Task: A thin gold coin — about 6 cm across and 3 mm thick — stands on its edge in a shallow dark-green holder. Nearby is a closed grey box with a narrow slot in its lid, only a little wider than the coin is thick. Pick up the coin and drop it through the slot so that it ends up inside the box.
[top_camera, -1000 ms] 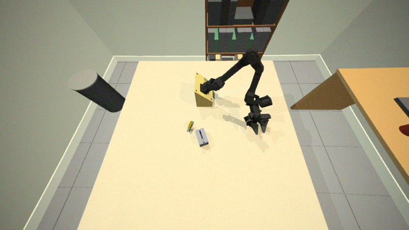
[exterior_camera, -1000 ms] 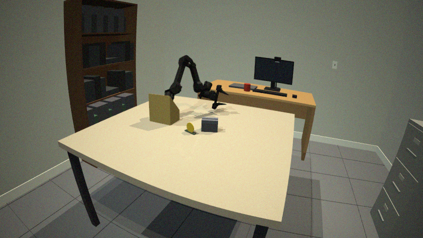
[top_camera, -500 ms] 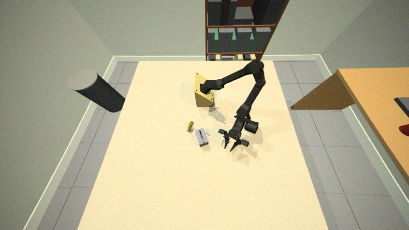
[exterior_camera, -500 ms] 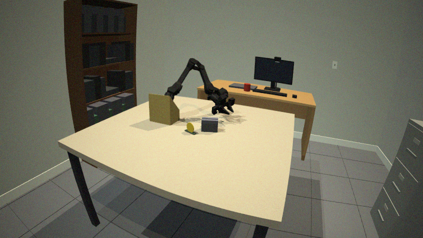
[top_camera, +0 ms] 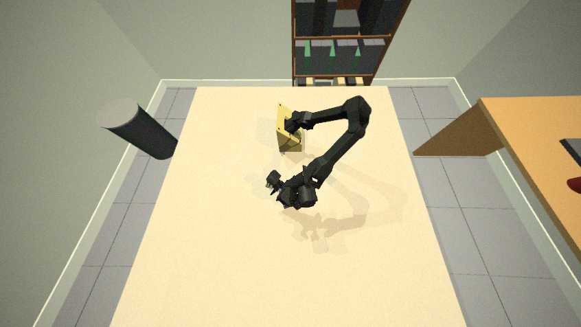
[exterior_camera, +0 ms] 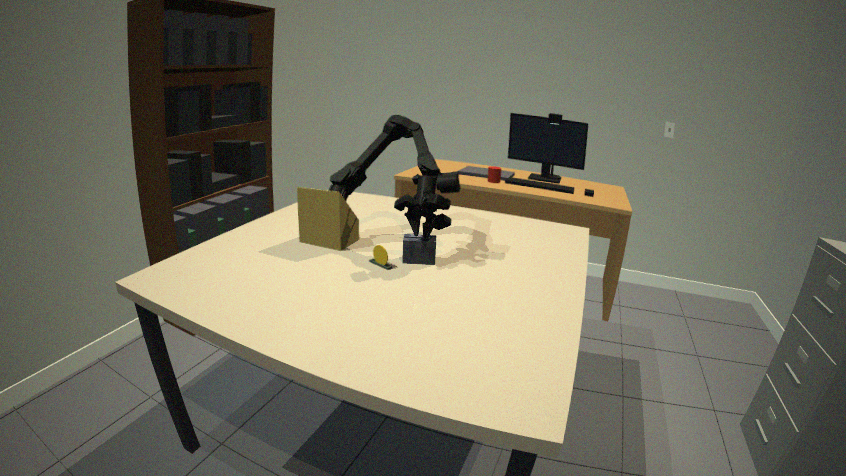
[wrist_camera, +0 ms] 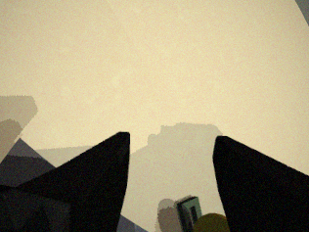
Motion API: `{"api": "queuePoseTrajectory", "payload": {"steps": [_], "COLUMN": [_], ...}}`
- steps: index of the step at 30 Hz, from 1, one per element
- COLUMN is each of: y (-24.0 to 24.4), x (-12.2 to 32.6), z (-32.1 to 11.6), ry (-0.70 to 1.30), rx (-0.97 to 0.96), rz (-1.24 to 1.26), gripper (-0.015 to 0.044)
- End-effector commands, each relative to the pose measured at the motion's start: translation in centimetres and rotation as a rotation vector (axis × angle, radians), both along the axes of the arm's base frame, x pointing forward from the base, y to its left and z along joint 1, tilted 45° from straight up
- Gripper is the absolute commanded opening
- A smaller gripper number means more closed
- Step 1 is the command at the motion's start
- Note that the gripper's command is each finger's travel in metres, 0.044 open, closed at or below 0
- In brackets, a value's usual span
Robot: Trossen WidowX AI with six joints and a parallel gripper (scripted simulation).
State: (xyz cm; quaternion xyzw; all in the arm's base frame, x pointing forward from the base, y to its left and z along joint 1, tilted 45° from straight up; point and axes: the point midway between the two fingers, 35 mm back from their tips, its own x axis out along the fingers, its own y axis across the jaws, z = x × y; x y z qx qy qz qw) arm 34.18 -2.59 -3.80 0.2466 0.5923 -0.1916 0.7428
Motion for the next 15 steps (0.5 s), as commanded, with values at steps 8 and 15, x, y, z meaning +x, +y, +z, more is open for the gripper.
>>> {"api": "queuePoseTrajectory", "payload": {"steps": [8, 15], "y": [-5.9, -7.1], "x": [-9.3, -11.3], "z": [-2.3, -1.3], "ry": [0.194, 0.073], "rx": [0.525, 0.73], "rz": [0.283, 0.314], "gripper": [0.0161, 0.0161]}}
